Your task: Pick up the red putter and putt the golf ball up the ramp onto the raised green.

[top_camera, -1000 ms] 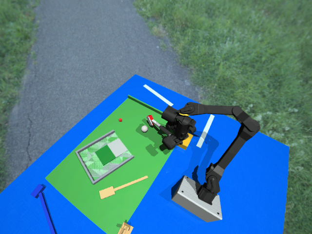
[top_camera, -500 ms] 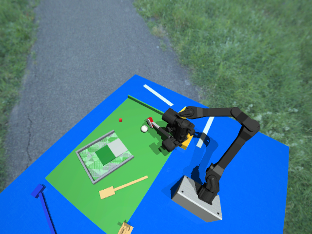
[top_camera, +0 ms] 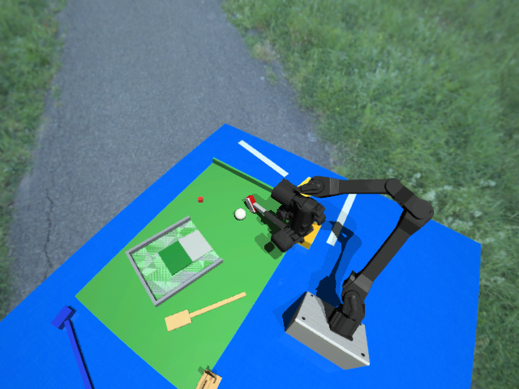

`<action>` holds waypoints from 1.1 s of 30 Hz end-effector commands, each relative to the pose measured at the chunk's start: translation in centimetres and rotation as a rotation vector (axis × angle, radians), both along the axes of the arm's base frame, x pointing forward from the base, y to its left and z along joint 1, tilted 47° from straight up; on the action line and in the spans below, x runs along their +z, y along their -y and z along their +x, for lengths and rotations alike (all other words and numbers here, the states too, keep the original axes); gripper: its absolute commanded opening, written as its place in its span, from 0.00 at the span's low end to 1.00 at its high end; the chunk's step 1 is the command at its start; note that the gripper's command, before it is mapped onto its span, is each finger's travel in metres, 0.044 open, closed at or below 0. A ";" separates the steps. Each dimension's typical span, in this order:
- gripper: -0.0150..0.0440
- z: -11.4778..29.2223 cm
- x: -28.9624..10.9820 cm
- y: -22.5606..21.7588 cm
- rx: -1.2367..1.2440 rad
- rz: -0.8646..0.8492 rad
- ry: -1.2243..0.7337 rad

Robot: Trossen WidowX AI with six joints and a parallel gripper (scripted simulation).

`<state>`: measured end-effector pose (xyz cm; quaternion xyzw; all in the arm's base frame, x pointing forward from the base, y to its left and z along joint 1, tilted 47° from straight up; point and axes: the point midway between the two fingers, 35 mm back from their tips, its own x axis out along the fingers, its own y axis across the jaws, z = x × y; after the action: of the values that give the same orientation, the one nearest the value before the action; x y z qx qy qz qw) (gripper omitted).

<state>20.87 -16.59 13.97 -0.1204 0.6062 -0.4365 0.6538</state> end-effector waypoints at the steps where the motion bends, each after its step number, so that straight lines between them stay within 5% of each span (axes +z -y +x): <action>1: 0.25 -0.5 1.2 1.0 0.003 -0.006 0.012; 13: 0.25 -0.8 1.2 1.3 0.000 -0.006 0.005; 24: 0.25 4.9 -7.8 -6.5 0.005 -0.002 0.012; 33: 0.25 5.1 -7.4 -7.3 0.005 -0.001 0.013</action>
<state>25.51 -10.11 6.32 -0.1211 0.6052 -0.4359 0.6550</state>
